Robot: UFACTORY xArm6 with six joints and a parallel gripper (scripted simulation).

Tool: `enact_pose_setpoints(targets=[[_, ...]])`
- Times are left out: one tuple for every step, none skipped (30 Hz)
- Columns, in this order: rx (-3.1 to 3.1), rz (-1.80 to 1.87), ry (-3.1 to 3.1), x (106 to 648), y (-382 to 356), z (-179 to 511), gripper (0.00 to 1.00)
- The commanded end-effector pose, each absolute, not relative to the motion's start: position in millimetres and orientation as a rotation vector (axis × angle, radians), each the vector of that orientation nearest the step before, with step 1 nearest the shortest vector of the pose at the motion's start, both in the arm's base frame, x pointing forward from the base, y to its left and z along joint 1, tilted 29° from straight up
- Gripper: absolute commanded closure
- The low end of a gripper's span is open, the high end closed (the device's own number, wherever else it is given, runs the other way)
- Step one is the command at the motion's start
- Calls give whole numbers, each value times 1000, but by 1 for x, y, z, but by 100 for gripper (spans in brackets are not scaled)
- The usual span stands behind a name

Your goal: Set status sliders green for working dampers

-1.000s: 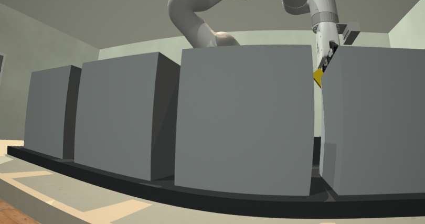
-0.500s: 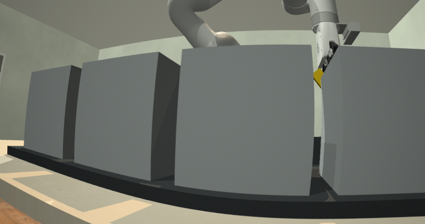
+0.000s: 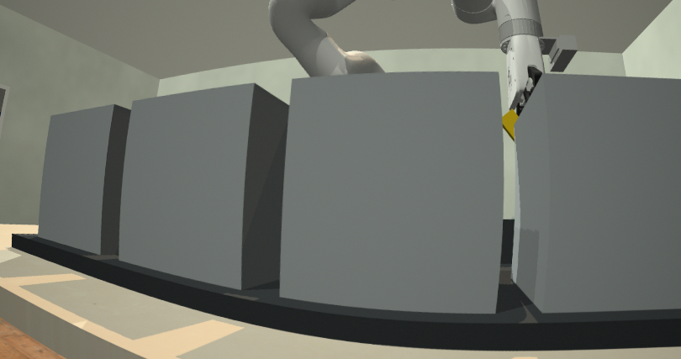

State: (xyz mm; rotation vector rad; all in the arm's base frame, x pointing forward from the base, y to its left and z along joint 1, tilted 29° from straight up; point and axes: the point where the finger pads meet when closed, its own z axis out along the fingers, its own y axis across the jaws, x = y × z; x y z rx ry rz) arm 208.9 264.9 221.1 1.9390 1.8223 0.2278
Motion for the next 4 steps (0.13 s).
enact_pose_setpoints(targets=[[1940,232,1823,209,266,222,0],[1940,232,1823,209,266,222,0],[1940,232,1823,209,266,222,0],[1940,232,1823,209,266,222,0]])
